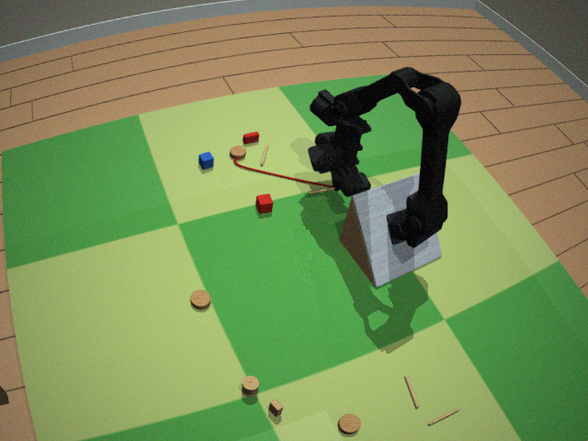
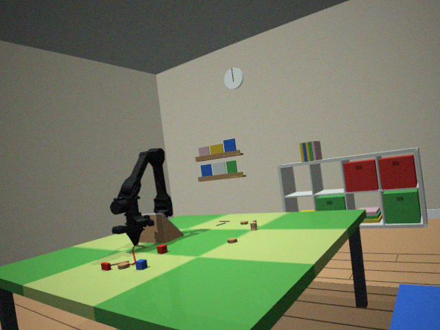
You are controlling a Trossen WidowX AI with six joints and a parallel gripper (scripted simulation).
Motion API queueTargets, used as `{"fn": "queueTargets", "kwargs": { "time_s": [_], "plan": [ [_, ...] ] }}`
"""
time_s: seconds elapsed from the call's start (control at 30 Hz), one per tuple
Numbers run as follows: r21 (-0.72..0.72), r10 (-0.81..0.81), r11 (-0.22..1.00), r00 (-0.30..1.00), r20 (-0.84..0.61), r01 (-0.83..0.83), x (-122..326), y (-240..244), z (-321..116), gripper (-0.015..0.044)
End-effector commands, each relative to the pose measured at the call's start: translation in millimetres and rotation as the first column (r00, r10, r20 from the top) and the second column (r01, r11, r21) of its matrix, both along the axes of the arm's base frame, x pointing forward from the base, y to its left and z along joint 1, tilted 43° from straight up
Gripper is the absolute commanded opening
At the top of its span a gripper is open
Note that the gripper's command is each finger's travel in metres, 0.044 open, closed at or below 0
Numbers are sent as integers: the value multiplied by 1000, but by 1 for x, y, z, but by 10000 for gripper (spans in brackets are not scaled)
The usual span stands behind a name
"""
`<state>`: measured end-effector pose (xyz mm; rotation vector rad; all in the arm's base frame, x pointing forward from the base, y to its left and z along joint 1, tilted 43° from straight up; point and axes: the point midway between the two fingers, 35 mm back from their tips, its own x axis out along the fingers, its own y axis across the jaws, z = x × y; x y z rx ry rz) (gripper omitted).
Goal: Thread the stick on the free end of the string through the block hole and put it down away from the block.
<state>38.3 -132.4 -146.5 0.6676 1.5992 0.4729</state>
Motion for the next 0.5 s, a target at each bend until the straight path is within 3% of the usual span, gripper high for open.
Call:
{"fn": "queueTargets", "kwargs": {
  "time_s": [0.0,0.47],
  "plan": [
    [8,-3,1000,1000,-4,3,2,9,1,0],
    [8,-1,1000,1000,-5,1,3,9,1,0]
  ]
}}
